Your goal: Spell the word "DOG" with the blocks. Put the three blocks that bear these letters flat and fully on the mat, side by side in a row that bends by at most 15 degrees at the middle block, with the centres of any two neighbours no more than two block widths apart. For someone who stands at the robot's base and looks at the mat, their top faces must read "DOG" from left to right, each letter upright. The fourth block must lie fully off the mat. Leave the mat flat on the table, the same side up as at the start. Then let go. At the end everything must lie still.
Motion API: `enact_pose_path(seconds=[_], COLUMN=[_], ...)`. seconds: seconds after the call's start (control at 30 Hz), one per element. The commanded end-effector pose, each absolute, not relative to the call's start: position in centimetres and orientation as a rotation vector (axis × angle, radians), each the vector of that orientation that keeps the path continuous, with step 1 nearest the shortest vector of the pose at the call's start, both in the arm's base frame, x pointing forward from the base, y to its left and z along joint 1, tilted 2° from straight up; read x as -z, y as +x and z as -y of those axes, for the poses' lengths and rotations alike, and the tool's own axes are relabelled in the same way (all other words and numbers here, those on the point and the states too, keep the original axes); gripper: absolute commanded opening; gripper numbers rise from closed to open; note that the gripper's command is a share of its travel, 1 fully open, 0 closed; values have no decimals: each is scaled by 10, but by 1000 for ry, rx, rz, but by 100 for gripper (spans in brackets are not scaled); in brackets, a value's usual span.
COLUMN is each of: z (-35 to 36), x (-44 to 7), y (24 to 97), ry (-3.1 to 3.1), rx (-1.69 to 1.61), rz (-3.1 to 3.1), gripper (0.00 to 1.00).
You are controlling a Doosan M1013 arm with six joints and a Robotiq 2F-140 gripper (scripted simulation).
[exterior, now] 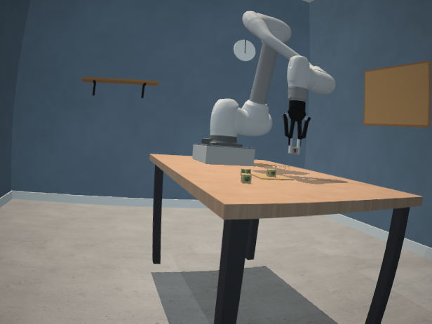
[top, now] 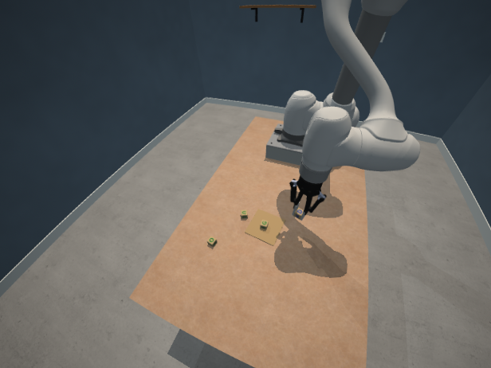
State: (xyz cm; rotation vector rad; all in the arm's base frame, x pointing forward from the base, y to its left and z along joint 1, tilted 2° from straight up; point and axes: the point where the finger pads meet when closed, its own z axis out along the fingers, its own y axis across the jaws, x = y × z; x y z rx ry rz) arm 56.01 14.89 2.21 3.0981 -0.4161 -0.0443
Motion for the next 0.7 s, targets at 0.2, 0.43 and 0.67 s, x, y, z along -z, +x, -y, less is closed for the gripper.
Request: enact_pose_path(seconds=[0.2, 0.43, 0.67], z=[-137, -130, -123], x=[-23, -23, -23], y=[567, 572, 576], ry=[3140, 3124, 3076], rx=[52, 52, 51], rz=[-68, -356, -669], gripper=[16, 16, 16])
